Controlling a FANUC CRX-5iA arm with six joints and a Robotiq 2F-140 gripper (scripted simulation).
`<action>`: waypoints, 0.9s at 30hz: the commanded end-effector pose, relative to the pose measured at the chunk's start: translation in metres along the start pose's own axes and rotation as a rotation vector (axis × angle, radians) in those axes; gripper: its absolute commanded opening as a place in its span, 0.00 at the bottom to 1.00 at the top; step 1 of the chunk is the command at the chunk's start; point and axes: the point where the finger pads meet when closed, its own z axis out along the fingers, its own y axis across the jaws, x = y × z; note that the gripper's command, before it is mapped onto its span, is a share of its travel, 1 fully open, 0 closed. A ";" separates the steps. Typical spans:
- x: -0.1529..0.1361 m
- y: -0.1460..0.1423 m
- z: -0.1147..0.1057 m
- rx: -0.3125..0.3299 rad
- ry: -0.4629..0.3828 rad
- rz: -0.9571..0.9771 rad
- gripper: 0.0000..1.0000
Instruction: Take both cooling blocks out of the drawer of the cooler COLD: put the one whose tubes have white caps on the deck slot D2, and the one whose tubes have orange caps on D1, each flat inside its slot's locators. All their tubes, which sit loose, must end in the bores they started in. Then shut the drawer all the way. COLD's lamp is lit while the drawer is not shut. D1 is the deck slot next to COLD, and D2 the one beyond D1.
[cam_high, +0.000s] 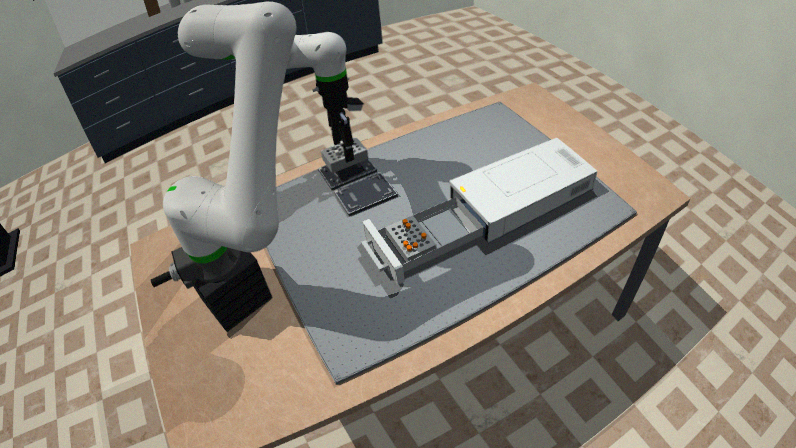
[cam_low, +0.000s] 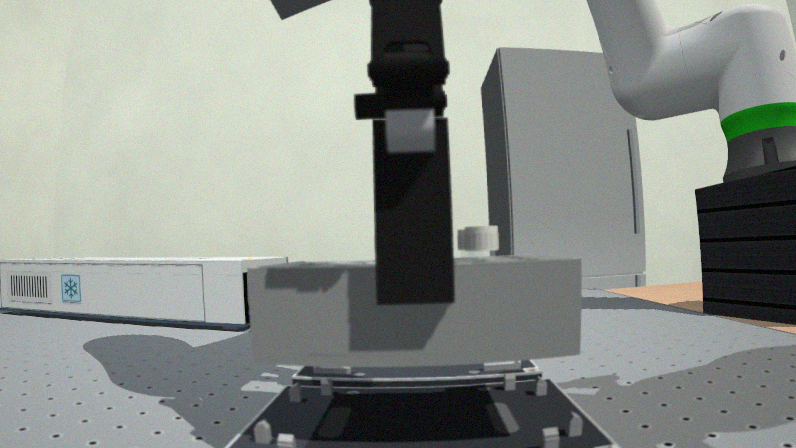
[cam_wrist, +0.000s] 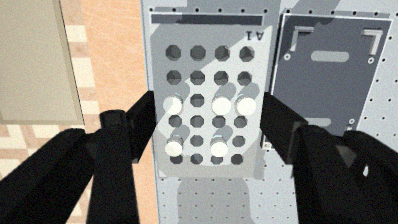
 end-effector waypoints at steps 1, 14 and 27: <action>0.001 0.000 -0.002 0.001 0.002 0.000 0.10; 0.001 0.000 0.000 0.001 0.002 0.000 0.10; 0.001 0.000 0.007 0.001 0.002 0.000 0.10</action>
